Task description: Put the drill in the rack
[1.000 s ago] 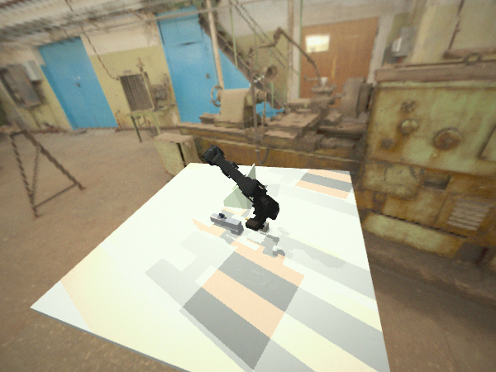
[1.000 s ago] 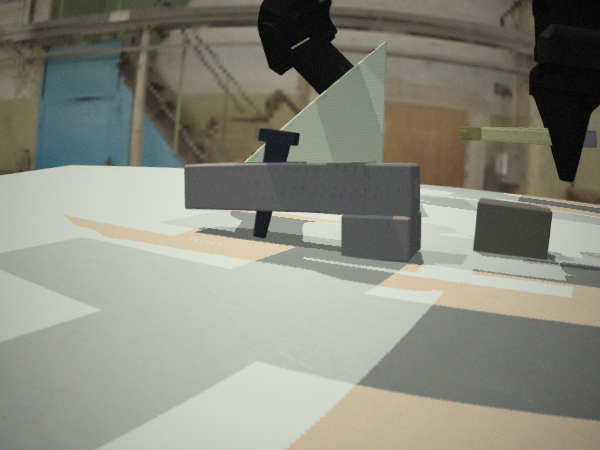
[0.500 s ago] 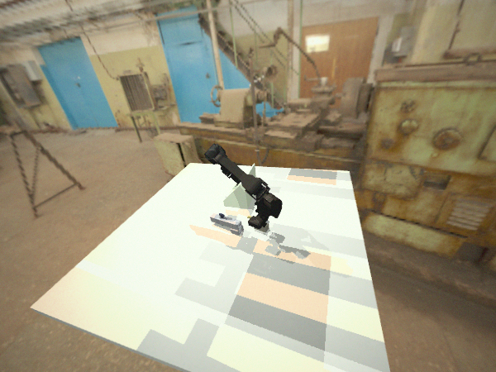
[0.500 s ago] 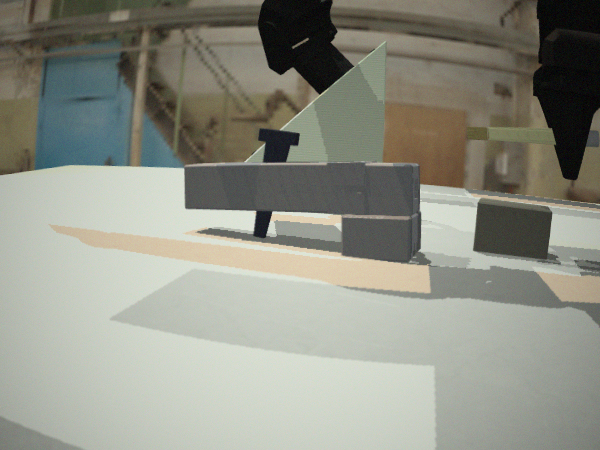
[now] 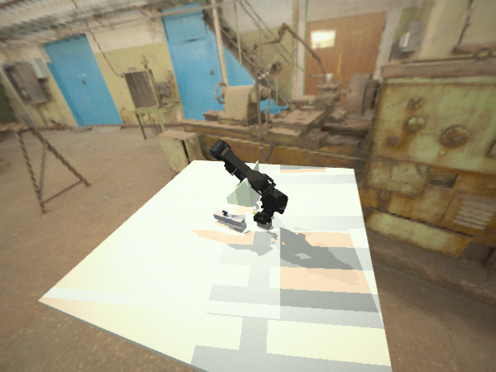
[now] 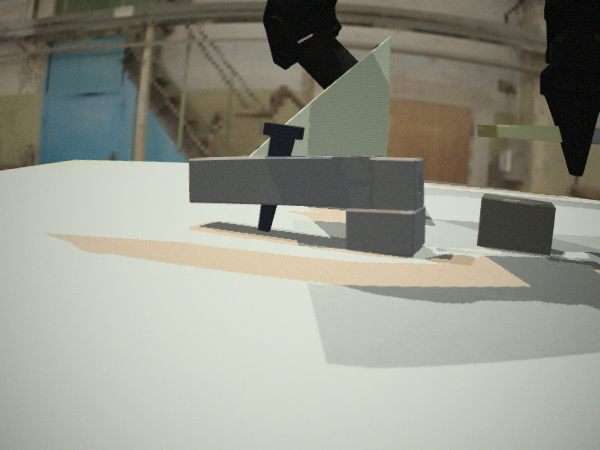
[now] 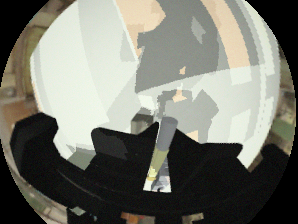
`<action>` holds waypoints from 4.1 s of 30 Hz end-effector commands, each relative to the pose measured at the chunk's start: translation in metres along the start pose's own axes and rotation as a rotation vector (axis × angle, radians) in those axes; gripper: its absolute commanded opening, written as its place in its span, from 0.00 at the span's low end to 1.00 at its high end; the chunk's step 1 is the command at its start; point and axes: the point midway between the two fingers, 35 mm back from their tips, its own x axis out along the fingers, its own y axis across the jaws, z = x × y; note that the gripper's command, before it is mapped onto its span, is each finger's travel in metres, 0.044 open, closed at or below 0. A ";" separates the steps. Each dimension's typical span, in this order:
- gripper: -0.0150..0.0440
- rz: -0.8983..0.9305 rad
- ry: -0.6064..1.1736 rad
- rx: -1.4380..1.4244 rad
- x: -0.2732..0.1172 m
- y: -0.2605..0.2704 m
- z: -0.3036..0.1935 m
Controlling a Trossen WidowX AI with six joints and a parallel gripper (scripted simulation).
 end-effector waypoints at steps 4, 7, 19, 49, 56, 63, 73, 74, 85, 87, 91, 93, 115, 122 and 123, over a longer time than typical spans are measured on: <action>0.25 0.007 0.007 -0.003 0.004 0.011 0.000; 0.25 0.007 0.007 -0.003 0.004 0.013 0.001; 0.25 0.008 0.007 -0.004 0.008 0.023 0.001; 0.25 0.007 0.007 -0.004 0.029 0.029 0.001; 0.25 0.007 0.008 -0.004 0.034 0.030 0.000; 0.25 0.007 0.008 -0.004 0.038 0.032 -0.002; 0.25 0.007 0.008 -0.004 0.044 0.031 0.000; 0.25 0.007 0.008 -0.004 0.045 0.030 0.000; 0.25 0.007 0.008 -0.003 0.053 0.029 0.000; 0.25 0.007 0.009 -0.003 0.054 0.029 0.000; 0.25 0.007 0.009 -0.003 0.057 0.029 0.001; 0.25 0.007 0.009 -0.003 0.058 0.029 0.000; 0.25 0.007 0.009 -0.003 0.066 0.031 -0.001; 0.25 0.007 0.009 -0.003 0.066 0.032 -0.001; 0.25 0.007 0.009 -0.003 0.066 0.032 -0.001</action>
